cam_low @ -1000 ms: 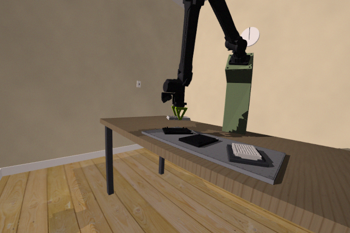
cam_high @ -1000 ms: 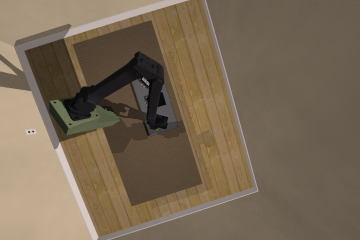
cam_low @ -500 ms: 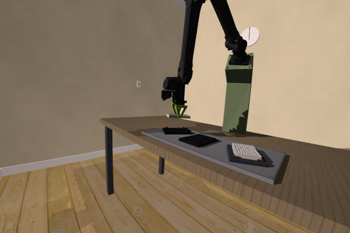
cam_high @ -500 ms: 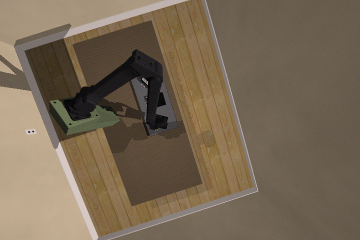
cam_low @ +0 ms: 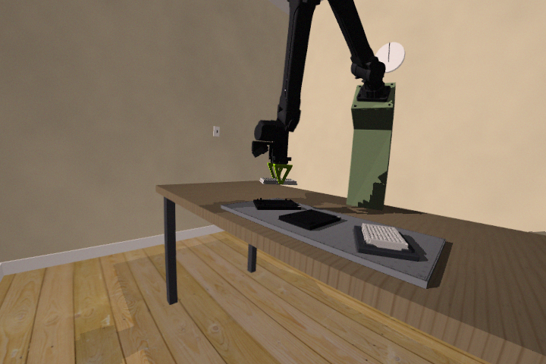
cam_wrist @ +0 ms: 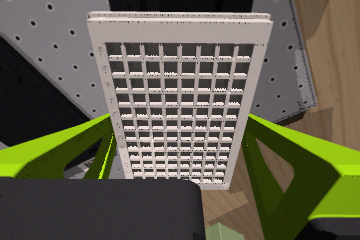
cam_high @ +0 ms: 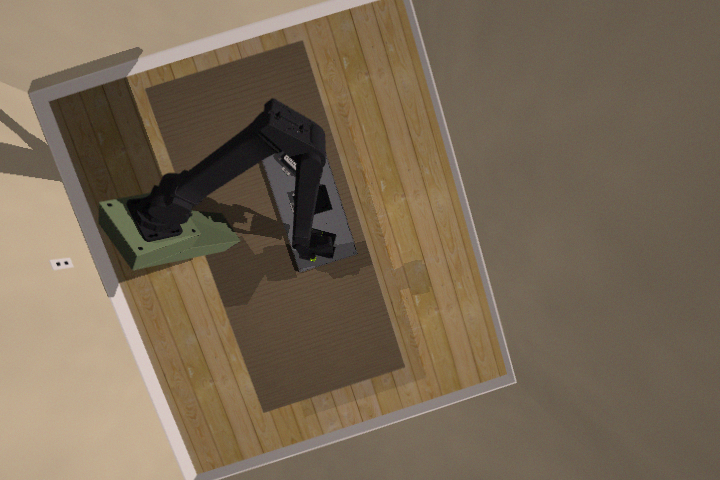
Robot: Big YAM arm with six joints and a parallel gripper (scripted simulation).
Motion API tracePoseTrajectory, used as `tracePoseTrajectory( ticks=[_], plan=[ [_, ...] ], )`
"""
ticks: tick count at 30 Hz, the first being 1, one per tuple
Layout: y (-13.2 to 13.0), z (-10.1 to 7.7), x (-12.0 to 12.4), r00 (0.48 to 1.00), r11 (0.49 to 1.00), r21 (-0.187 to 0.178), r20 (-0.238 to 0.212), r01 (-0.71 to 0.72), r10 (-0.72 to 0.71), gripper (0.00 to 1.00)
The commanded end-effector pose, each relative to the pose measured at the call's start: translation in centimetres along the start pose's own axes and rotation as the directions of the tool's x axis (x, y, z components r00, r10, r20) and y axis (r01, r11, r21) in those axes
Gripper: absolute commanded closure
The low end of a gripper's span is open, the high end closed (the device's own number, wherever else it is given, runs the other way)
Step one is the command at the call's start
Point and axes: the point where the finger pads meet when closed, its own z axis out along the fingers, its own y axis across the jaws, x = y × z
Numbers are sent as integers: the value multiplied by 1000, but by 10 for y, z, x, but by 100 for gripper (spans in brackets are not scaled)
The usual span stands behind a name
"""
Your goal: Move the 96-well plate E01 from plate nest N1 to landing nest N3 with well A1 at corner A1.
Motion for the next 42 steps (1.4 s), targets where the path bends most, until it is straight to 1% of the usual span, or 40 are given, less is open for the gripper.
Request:
tracePoseTrajectory(
  ticks=[1, 32, 33, 34, 36, 38, 42],
  plan=[
    [-6, -14, -12, 1000, 1000, 11, 25, 1, -2, 100],
    [-6, -14, -12, 1000, 1000, 11, 25, 1, -2, 100],
    [5, -9, 0, 999, 999, 5, 6, 46, -46, 100],
    [13, -7, 2, 996, 996, -2, 7, 89, -89, 100],
    [13, -7, 2, 996, 996, -2, 7, 89, -89, 100],
    [20, -7, 2, 987, 987, -4, 18, 161, -161, 100],
    [33, -7, 7, 957, 957, -3, 18, 290, -290, 100]
  ],
)
